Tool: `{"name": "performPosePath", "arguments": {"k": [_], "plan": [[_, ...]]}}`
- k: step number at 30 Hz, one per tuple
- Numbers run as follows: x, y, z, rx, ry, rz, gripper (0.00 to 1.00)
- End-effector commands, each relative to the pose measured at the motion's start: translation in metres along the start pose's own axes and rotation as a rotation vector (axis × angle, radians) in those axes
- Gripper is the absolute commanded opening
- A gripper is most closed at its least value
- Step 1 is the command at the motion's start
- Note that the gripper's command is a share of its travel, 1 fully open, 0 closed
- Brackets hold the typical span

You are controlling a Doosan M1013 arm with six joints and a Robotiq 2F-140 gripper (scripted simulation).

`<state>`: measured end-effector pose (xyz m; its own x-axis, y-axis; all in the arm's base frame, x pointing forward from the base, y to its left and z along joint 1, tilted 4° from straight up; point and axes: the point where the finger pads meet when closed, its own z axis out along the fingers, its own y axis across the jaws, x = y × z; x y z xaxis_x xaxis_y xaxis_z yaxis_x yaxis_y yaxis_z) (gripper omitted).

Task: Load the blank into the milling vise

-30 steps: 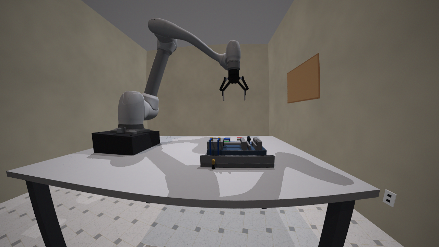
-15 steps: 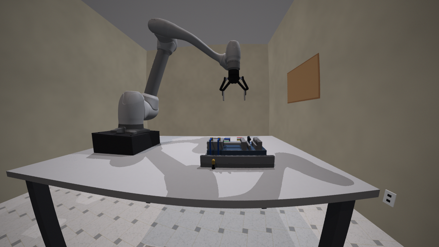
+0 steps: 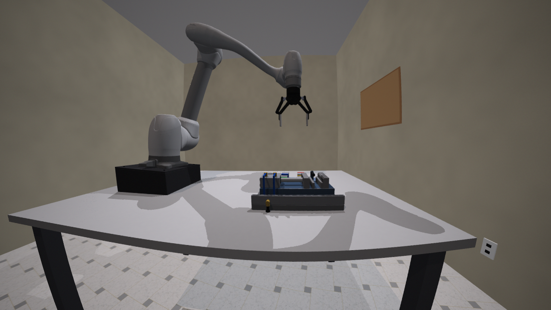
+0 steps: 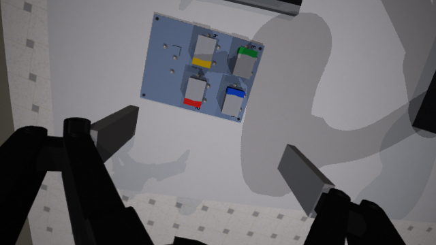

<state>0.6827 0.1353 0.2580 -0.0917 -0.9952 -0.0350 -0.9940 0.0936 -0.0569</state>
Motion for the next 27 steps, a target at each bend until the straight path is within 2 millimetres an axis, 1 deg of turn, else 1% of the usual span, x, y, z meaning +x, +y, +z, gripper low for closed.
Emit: {"name": "performPosePath", "arguments": {"k": [1, 8, 23, 27], "plan": [[0.0, 0.0, 0.0, 0.0, 0.0, 0.0, 1.0], [0.0, 0.0, 0.0, 0.0, 0.0, 0.0, 1.0], [0.004, 0.0, 0.045, 0.0, 0.0, 0.0, 1.0], [0.004, 0.0, 0.044, 0.0, 0.0, 0.0, 1.0]]}}
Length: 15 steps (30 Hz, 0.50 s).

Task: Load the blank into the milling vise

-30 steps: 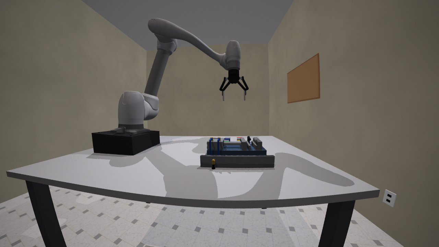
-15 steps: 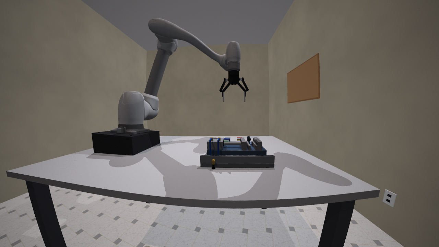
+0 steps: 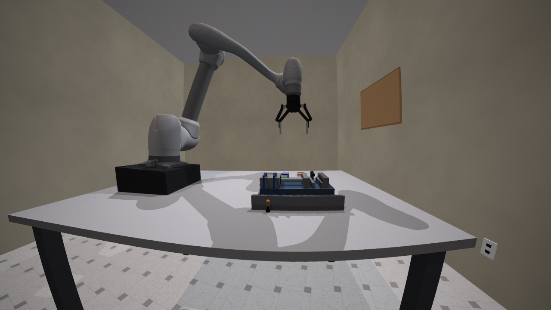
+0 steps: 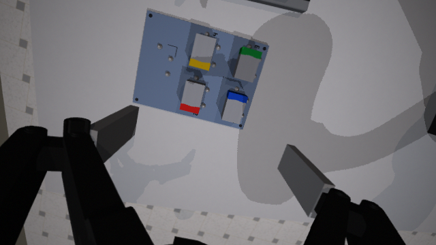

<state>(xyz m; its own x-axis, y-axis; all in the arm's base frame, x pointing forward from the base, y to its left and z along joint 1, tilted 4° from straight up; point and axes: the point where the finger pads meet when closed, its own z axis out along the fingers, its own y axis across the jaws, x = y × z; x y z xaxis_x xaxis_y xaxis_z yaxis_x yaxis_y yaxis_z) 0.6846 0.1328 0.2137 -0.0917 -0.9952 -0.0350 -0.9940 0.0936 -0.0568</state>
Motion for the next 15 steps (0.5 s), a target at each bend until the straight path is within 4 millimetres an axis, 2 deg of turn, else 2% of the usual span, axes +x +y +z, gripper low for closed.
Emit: {"name": "performPosePath", "arguments": {"k": [1, 15], "plan": [[-0.0001, 0.0, -0.0011, 0.0, 0.0, 0.0, 1.0], [-0.0006, -0.0001, -0.0067, 0.0, 0.0, 0.0, 1.0]]}}
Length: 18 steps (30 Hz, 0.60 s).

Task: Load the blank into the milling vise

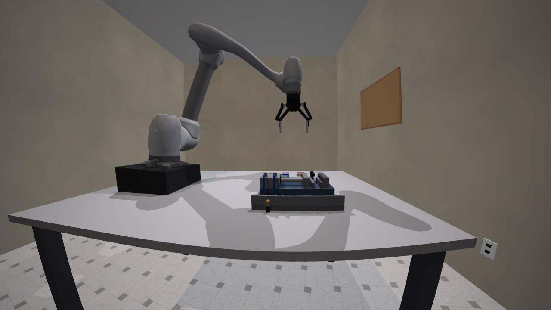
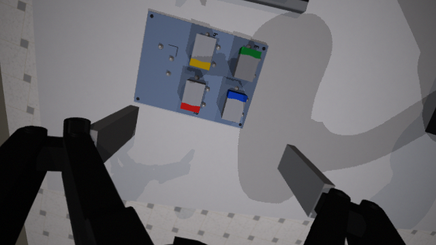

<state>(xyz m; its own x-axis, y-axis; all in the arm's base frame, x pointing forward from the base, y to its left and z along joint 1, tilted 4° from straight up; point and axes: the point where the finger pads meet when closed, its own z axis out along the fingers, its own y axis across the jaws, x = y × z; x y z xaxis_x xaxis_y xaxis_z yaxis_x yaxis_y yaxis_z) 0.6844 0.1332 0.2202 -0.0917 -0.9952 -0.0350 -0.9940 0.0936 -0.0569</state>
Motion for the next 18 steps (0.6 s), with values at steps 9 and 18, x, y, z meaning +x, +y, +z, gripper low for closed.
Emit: {"name": "performPosePath", "arguments": {"k": [9, 18], "plan": [[-0.0002, 0.0, -0.0025, 0.0, 0.0, 0.0, 1.0], [-0.0013, 0.0004, -0.0044, 0.0, 0.0, 0.0, 1.0]]}}
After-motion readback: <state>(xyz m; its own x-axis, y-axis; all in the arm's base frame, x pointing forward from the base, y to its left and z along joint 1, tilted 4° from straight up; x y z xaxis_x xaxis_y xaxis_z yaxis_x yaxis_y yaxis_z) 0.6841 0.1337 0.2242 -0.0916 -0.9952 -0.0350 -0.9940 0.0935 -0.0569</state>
